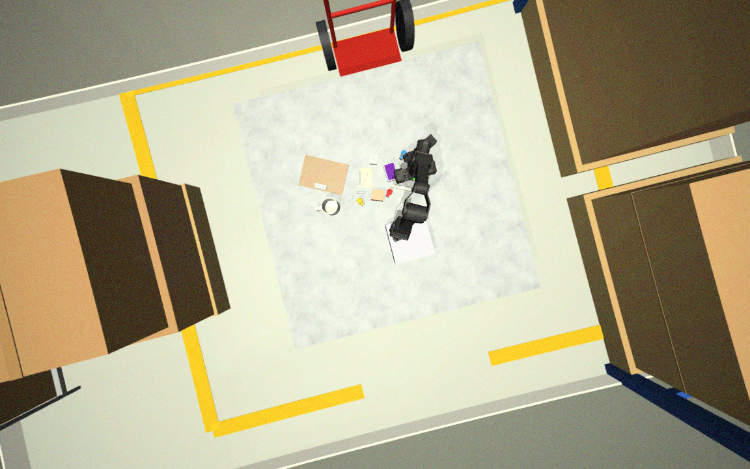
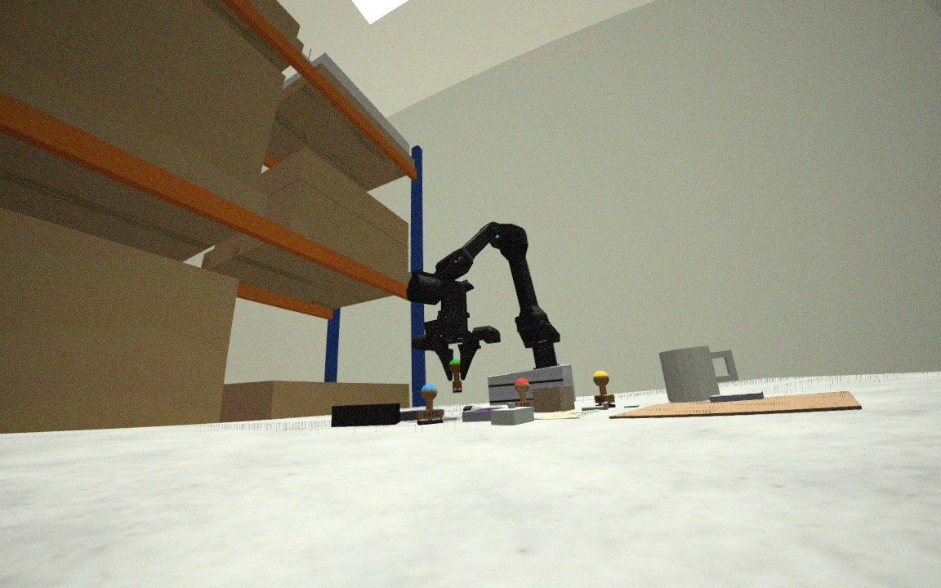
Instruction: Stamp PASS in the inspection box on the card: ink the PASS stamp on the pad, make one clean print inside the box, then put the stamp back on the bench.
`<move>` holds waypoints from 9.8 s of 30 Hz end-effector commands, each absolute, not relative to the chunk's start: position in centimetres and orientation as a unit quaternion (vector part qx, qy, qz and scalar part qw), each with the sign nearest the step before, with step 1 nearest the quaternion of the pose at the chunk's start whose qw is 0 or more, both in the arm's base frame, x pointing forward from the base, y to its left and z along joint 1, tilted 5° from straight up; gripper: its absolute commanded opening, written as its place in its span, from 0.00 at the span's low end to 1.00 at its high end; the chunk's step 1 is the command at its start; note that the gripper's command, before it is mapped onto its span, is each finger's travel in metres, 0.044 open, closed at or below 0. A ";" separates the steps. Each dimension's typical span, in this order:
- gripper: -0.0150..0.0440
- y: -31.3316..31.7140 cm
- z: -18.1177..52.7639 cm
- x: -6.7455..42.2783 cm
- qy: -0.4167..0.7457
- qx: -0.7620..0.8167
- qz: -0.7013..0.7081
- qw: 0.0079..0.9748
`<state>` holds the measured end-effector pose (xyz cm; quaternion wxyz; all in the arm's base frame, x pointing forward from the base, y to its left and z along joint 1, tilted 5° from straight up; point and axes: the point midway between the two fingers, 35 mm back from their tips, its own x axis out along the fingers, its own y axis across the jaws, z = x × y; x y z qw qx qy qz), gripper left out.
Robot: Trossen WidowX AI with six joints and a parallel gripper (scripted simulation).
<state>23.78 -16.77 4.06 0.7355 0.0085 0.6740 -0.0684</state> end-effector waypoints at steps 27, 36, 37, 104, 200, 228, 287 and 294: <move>0.25 -16.6 5.6 23.5 0.674 0.008 -0.073 0.736; 0.25 -16.5 6.0 23.5 0.673 0.007 -0.073 0.736; 0.25 -16.4 6.0 23.7 0.673 0.007 -0.073 0.736; 0.25 -8.6 3.5 31.0 0.672 0.009 -0.070 0.738; 0.25 -8.8 0.3 31.1 0.672 0.010 -0.071 0.737; 0.25 -8.8 0.2 31.1 0.672 0.010 -0.071 0.737; 0.25 -8.7 3.2 31.0 0.672 0.010 -0.071 0.738; 0.25 -8.6 4.3 30.9 0.671 0.010 -0.071 0.738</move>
